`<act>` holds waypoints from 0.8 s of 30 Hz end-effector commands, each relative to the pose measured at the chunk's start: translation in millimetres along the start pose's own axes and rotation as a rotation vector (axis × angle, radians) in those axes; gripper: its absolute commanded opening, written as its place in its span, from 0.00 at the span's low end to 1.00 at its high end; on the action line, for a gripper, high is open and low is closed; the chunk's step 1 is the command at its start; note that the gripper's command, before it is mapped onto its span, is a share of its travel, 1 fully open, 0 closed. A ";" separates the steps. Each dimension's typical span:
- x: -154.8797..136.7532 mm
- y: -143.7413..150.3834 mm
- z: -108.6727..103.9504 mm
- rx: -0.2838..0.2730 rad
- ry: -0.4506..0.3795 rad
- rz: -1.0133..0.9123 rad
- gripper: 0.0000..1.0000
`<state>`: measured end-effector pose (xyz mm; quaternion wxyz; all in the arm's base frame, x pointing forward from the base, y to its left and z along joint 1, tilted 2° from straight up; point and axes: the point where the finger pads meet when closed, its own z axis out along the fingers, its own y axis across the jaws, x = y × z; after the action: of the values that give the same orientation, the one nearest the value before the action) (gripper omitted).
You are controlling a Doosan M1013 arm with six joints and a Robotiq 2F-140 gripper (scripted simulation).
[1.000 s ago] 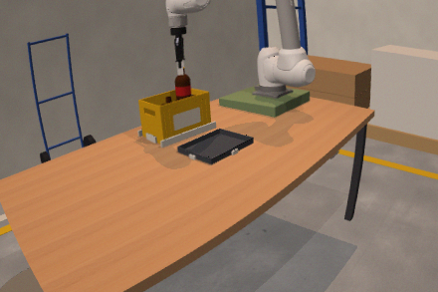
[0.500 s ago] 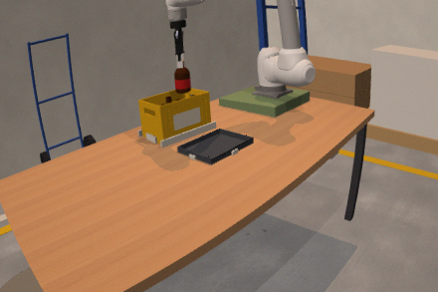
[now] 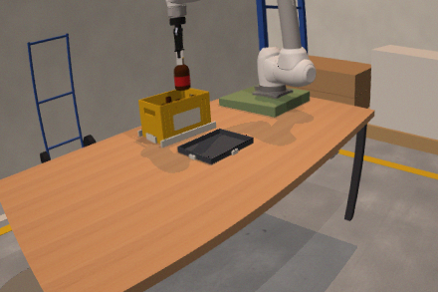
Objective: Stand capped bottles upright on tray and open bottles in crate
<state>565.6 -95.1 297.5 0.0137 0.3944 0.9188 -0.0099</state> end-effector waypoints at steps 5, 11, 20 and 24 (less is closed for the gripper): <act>1.1 19.1 -0.7 0.000 0.000 0.000 0.00; 1.8 30.4 -1.1 0.000 0.000 0.000 0.00; 3.2 54.8 -1.0 0.000 0.000 0.000 0.00; 3.9 66.1 -0.9 0.000 0.000 0.000 0.00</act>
<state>607.5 -50.3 297.8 0.0137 0.3945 0.9187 -0.0099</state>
